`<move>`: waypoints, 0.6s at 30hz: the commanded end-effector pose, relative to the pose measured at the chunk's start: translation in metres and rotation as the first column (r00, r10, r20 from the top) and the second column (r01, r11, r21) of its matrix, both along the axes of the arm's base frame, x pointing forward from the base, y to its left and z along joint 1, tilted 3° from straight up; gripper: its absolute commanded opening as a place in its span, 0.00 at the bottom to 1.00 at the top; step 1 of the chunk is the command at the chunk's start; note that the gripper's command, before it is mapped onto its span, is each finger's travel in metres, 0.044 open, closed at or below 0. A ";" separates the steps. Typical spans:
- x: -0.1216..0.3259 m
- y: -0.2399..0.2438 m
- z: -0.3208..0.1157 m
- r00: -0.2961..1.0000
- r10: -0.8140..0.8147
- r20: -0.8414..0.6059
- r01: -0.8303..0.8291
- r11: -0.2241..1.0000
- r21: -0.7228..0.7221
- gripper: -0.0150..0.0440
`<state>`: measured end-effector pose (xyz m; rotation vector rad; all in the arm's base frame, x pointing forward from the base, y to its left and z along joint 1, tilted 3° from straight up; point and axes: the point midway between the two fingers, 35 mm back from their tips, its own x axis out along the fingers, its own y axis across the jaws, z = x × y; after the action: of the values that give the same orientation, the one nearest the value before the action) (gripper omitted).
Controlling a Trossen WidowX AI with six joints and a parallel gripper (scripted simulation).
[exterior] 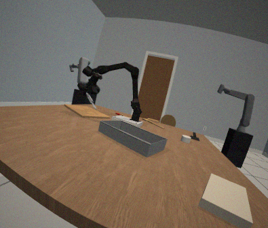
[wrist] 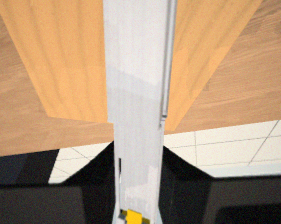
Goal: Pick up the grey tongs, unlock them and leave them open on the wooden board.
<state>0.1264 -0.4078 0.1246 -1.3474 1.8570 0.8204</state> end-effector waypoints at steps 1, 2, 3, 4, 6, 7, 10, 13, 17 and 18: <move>0.001 0.003 0.016 0.999 0.006 -0.031 -0.009 0.995 -0.099 0.00; 0.002 0.003 0.019 0.999 0.007 -0.040 -0.012 0.992 -0.125 0.00; 0.002 0.004 0.023 0.999 0.006 -0.048 -0.014 0.988 -0.151 0.00; 0.003 0.005 0.026 0.998 0.005 -0.056 -0.015 0.984 -0.176 0.00; 0.004 0.007 0.033 0.998 0.002 -0.069 -0.017 0.974 -0.226 0.00; 0.004 0.009 0.037 0.997 -0.001 -0.076 -0.018 0.968 -0.251 0.00; 0.005 0.013 0.048 0.996 -0.013 -0.093 -0.018 0.946 -0.324 0.00; 0.005 0.019 0.058 0.994 -0.030 -0.105 -0.014 0.919 -0.394 0.00; 0.004 0.028 0.071 0.992 -0.057 -0.112 -0.003 0.879 -0.476 0.00; 0.003 0.030 0.074 0.992 -0.064 -0.113 0.000 0.869 -0.495 0.00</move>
<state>0.1327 -0.3844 0.1873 -1.5775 2.2379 0.4919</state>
